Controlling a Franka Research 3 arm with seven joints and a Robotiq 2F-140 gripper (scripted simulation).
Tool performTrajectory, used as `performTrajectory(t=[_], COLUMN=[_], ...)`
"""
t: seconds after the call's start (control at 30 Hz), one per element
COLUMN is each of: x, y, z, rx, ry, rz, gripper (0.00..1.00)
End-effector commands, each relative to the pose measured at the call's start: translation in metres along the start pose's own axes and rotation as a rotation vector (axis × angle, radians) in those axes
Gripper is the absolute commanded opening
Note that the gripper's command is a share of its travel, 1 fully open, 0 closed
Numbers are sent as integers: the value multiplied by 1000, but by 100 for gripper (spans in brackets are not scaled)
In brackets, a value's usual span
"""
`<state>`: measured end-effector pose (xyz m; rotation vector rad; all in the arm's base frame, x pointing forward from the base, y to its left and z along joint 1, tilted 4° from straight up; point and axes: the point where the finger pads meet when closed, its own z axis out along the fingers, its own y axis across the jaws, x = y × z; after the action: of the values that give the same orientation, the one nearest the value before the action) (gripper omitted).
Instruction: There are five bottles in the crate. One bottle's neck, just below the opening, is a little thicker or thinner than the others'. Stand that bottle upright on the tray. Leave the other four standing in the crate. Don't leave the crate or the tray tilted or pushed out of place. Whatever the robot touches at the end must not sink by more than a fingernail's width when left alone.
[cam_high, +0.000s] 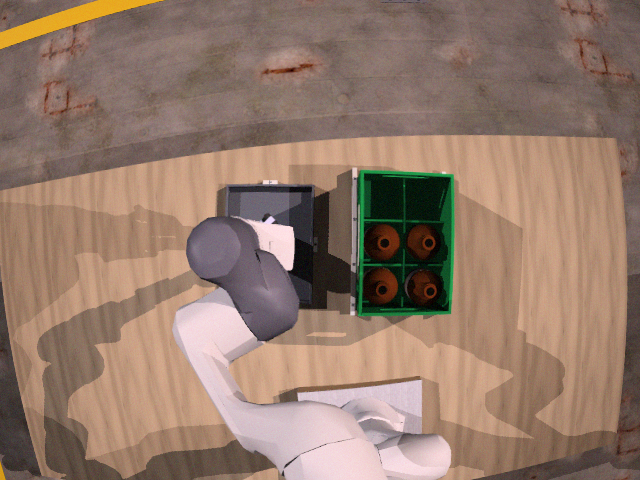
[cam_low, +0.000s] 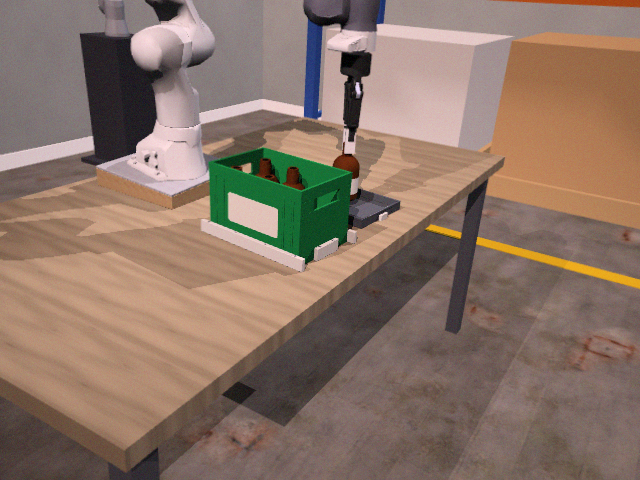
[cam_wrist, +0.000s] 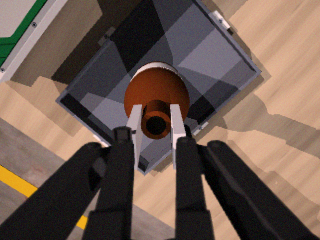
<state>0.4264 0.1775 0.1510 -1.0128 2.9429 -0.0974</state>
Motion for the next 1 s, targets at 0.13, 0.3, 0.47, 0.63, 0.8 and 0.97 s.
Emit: performTrajectory(t=[0.13, 0.3, 0.47, 0.63, 0.8, 0.97], x=[-1, -1, -1, -2, -2, -2], y=[-3, -3, -3, -3, -3, -4], z=[-2, -2, -1, -1, 1, 2], rx=[6, 6, 6, 6, 6, 6], ry=[-7, -7, -7, -7, -7, -7], rz=[-1, -1, -1, -1, -1, -1], gripper=[10, 10, 10, 10, 10, 10])
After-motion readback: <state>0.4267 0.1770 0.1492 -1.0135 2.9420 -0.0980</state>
